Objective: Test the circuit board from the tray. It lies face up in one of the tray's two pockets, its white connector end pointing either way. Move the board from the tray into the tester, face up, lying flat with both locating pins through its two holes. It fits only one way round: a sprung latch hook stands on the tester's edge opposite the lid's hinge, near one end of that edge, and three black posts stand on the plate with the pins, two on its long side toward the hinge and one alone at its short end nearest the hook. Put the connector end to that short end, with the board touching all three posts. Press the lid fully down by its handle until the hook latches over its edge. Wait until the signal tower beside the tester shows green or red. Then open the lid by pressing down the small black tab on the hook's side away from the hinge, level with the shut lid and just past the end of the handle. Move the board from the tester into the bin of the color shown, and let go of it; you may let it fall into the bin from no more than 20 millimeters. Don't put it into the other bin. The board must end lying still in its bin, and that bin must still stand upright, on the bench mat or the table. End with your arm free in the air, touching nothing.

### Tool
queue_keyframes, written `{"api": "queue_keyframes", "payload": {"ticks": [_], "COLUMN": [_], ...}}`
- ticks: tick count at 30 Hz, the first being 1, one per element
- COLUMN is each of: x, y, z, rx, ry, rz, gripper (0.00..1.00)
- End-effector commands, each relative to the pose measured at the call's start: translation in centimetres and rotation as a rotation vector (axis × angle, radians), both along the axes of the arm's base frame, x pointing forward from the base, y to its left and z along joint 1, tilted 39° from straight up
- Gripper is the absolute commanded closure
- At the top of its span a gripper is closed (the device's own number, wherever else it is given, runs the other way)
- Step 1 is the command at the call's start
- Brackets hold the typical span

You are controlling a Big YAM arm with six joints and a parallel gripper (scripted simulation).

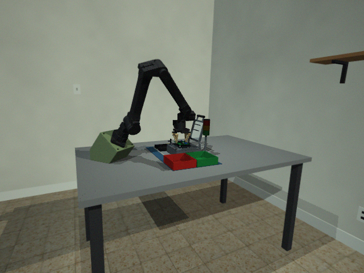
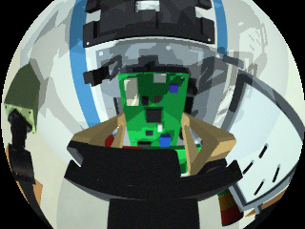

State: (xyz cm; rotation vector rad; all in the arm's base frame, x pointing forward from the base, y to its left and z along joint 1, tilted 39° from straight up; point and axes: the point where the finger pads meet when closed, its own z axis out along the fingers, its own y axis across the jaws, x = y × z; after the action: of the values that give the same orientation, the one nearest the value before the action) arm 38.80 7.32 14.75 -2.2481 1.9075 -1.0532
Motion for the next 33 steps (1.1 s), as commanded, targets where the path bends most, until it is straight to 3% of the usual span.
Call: {"api": "queue_keyframes", "payload": {"ticks": [1, 33], "x": [0.36, 0.51], "y": [-0.33, -0.33], "z": [-0.70, -0.59], "rx": [-0.004, -0.003], "ry": [0.011, 0.009], "rz": [-0.002, -0.003], "gripper": [0.28, 0.28]}}
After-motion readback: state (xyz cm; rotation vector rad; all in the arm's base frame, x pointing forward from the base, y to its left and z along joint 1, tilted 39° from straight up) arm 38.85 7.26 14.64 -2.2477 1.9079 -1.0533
